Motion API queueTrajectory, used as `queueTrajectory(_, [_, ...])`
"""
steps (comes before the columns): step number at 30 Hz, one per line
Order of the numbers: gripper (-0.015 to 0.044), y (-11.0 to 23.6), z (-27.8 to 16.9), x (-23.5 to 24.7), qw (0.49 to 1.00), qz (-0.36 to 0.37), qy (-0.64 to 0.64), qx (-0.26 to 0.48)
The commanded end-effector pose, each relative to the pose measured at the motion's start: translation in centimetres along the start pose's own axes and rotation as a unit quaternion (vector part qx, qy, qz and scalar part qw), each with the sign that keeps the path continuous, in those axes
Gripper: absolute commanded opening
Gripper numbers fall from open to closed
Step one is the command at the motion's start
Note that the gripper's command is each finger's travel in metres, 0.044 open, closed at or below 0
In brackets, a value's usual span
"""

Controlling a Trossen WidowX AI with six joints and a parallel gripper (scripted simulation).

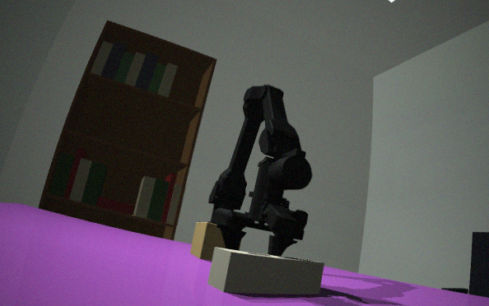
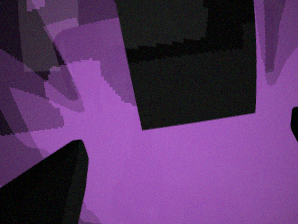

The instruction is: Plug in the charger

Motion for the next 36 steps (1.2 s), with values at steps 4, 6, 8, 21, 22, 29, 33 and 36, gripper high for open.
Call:
queueTrajectory(4, [0.0440, 0.0, -0.7, -0.1, 1.000, 0.000, 0.003, -0.002])
queueTrajectory(6, [0.0440, 0.0, -0.9, -0.2, 1.000, 0.000, 0.003, -0.002])
queueTrajectory(8, [0.0440, -0.1, -1.2, -0.2, 1.000, 0.000, 0.003, -0.002])
queueTrajectory(21, [0.0440, 1.5, -1.6, -0.2, 0.997, -0.001, -0.026, -0.069])
queueTrajectory(22, [0.0440, 2.2, -1.6, -0.2, 0.995, -0.001, -0.036, -0.097])
queueTrajectory(29, [0.0440, 6.8, -1.7, 0.0, 0.955, 0.014, -0.098, -0.281])
queueTrajectory(33, [0.0440, 7.2, -1.8, 0.1, 0.949, 0.016, -0.103, -0.298])
queueTrajectory(36, [0.0440, 7.2, -1.8, 0.1, 0.949, 0.016, -0.103, -0.298])
Point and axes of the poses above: the point midway between the two fingers, 35 mm back from their tips, its own y axis back along the fingers, its own x axis across the jaws, z = x × y, the point moved 2 cm from there along y, back along the fingers, and after that the axes turned 8 degrees about -y, right-handed, at the moved point
